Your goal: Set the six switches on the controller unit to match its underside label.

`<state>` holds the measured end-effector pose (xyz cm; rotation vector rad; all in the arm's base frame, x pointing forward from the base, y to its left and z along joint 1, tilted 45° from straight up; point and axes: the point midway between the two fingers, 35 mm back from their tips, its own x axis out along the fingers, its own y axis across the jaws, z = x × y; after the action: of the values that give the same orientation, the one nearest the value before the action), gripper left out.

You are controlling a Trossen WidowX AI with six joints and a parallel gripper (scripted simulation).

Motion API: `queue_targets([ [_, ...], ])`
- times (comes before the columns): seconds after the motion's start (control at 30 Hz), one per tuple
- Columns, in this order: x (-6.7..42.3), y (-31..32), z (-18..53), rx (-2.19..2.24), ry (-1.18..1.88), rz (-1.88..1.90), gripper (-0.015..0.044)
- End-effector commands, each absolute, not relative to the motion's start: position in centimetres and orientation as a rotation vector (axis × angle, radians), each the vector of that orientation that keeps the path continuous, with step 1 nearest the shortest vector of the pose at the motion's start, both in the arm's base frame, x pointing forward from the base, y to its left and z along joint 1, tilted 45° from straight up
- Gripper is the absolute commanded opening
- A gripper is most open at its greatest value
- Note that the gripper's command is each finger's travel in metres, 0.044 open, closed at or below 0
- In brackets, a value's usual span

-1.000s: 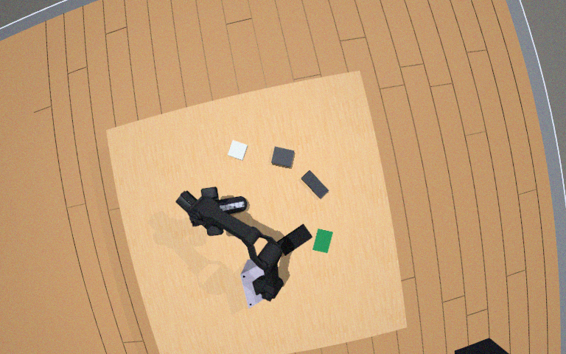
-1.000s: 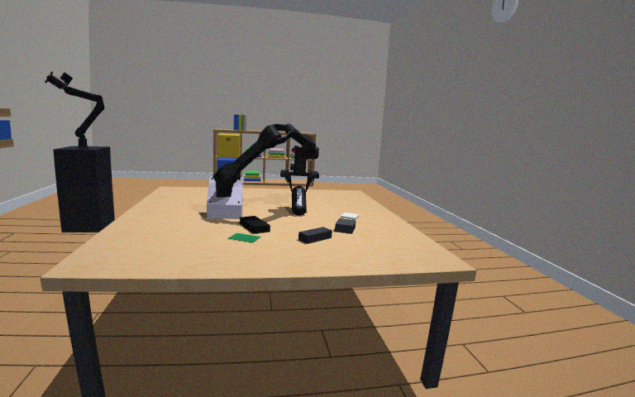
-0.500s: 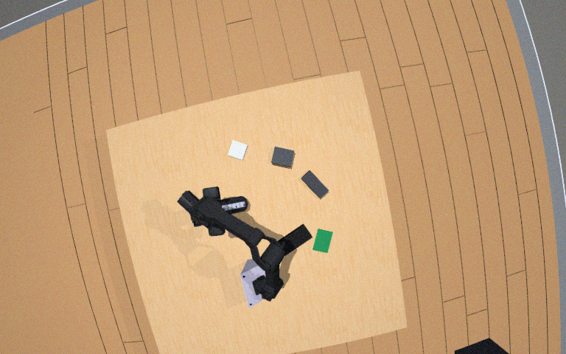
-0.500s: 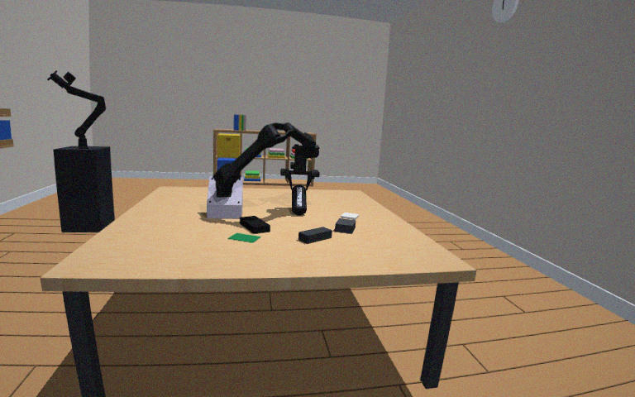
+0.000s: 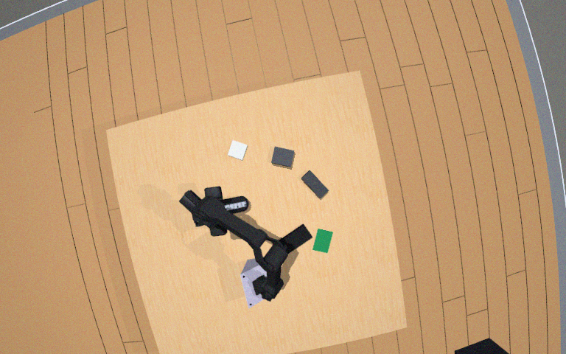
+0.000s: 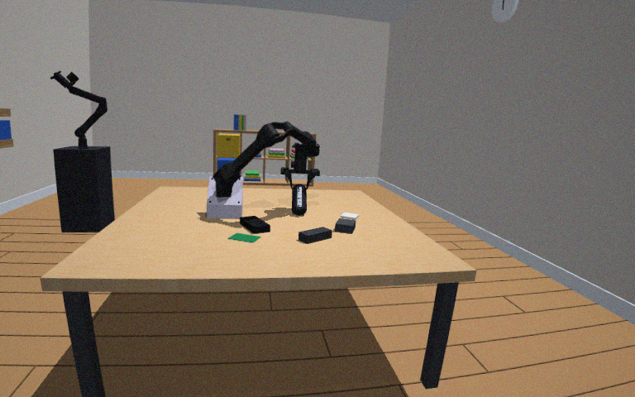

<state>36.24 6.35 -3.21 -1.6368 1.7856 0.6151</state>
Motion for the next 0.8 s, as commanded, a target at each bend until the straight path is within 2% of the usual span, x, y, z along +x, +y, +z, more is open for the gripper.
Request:
queue_targets([
  [0.0,36.2,5.8,-2.6,-1.646,1.793,0.611,0.0336],
  [0.77,36.0,5.6,-0.9,-1.647,1.794,0.611,0.0336],
])
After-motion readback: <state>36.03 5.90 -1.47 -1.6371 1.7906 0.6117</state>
